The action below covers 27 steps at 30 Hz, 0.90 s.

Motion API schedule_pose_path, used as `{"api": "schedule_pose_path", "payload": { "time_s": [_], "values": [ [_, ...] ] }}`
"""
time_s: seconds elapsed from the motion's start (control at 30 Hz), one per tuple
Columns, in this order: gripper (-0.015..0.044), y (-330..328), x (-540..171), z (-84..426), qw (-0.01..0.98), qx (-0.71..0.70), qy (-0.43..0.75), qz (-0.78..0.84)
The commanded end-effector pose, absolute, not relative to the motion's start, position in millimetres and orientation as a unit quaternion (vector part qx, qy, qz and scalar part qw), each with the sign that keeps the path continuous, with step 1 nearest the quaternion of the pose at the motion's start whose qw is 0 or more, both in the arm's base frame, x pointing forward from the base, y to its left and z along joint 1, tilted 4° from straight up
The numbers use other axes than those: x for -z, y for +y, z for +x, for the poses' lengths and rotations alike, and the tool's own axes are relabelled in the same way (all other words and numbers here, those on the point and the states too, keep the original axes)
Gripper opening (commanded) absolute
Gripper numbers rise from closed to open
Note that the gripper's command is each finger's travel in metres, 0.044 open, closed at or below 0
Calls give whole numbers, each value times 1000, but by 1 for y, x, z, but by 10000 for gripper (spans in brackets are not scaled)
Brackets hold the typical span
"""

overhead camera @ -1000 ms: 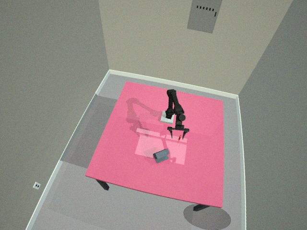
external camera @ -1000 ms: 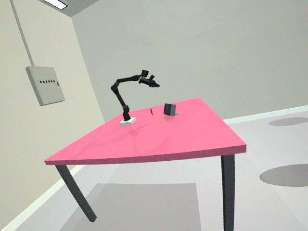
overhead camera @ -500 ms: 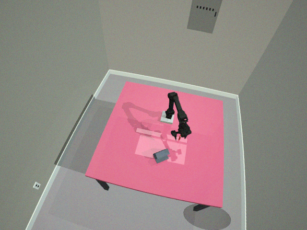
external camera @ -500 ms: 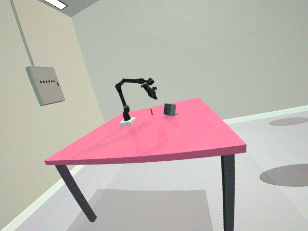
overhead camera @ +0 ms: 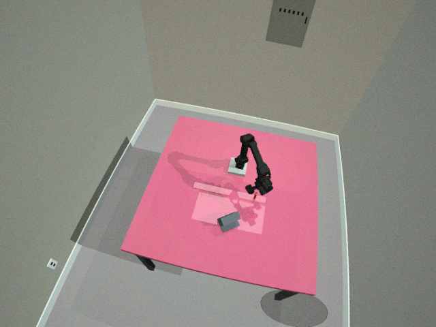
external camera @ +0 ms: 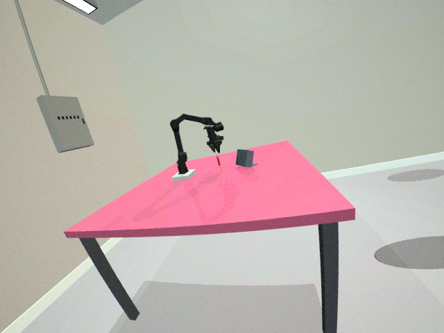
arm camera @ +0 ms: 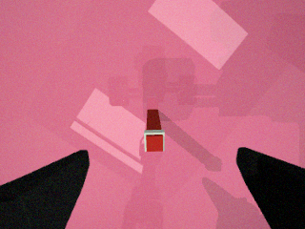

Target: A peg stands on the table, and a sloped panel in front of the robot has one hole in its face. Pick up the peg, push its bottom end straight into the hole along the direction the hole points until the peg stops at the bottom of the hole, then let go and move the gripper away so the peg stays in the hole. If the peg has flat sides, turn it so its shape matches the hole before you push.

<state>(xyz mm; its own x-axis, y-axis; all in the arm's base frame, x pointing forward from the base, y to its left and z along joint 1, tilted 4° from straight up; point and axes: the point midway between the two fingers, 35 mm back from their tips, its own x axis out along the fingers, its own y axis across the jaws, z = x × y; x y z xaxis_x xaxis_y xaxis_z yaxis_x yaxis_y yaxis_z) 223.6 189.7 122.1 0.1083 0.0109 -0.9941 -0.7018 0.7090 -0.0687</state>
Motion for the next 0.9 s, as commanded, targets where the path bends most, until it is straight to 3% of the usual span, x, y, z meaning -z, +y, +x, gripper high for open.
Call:
{"api": "schedule_pose_path", "payload": {
  "time_s": [0.0, 0.87],
  "values": [
    [440, 189, -117, 220, 678, -261, 625, -286],
    [440, 192, -84, 223, 678, -261, 625, -286]
  ]
}}
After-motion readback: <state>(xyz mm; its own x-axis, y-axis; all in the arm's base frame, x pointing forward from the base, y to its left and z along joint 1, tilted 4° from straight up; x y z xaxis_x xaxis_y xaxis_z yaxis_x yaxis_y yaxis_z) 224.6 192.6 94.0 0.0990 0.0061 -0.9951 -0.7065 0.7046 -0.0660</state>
